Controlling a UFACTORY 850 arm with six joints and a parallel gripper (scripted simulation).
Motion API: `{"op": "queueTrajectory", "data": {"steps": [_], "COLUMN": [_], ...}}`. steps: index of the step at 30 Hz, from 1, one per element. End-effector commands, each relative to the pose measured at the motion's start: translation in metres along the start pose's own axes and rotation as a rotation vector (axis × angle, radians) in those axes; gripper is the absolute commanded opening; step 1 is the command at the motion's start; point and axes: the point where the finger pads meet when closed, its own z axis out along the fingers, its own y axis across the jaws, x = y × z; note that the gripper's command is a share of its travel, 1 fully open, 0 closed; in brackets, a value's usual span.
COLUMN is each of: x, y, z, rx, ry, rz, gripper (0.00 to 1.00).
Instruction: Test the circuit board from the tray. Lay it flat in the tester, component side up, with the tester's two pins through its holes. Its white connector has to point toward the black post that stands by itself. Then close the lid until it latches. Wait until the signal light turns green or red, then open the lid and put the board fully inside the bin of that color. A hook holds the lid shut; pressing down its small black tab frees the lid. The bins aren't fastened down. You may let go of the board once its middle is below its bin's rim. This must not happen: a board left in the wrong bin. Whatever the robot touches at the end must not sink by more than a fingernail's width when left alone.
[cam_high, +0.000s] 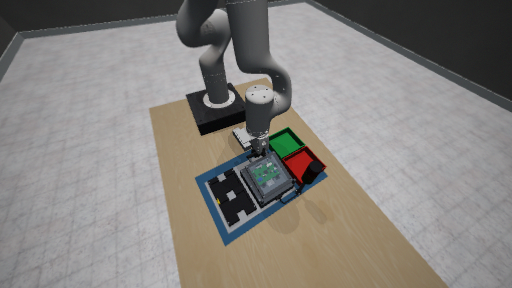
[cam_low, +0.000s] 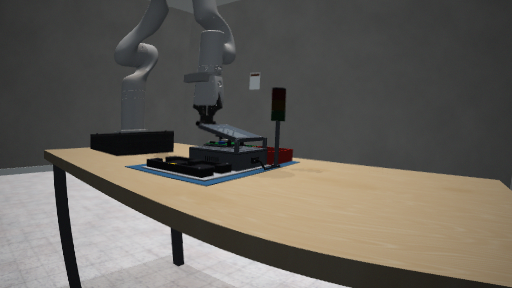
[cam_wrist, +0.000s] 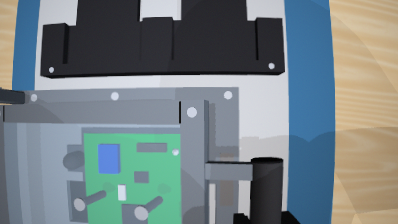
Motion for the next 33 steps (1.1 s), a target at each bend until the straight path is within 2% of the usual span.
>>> {"op": "queueTrajectory", "data": {"steps": [1, 18, 33], "x": [0.0, 0.0, 0.0], "y": [0.002, 0.004, 0.004], "z": [0.014, 0.036, 0.043], "rx": [0.003, 0.003, 0.003], "ry": [0.0, 0.0, 0.0], "rz": [0.0, 0.0, 0.0], "gripper": [0.0, 0.0, 0.0]}}
